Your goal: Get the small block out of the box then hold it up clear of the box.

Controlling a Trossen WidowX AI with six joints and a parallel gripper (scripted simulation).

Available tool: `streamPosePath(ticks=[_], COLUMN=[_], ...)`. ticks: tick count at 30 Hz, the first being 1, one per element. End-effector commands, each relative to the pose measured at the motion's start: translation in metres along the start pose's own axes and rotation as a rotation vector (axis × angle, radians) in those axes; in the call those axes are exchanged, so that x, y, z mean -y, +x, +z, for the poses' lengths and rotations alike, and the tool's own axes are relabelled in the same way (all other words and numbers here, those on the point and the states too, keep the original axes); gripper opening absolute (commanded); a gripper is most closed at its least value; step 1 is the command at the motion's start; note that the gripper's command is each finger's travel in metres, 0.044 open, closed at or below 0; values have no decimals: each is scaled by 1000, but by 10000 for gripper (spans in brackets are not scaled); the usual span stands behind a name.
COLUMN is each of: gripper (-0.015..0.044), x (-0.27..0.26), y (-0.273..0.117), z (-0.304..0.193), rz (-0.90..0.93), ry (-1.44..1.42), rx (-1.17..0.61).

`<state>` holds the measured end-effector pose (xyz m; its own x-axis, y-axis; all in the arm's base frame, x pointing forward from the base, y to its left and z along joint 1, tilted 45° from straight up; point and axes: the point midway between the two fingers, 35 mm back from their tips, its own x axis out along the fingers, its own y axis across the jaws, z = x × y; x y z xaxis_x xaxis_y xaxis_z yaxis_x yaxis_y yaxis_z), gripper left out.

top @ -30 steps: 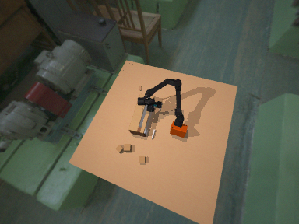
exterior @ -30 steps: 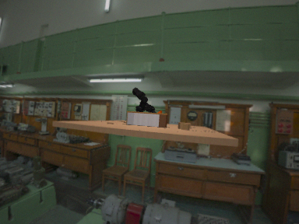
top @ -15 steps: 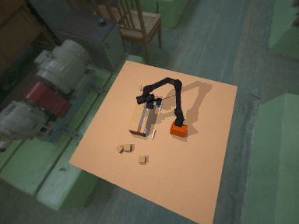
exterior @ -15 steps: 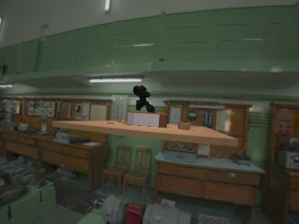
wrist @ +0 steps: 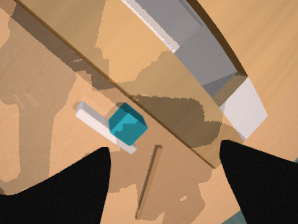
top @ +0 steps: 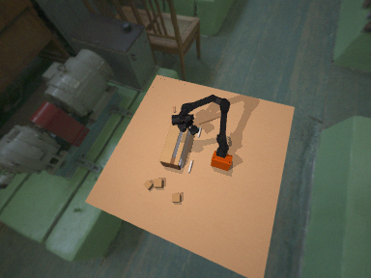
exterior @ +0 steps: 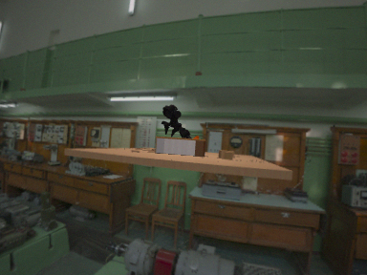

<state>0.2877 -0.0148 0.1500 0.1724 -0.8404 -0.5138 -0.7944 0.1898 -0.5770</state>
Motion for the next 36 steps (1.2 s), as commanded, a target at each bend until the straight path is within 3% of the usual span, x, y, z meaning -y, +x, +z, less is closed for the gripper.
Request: streamPosePath(ticks=[1, 7, 36], gripper=[285, 285, 285], x=[-4, -4, 1], y=[2, 3, 0], z=[-16, -26, -53], rz=[77, 151, 619], ry=[905, 1442, 3232], rx=[80, 118, 46])
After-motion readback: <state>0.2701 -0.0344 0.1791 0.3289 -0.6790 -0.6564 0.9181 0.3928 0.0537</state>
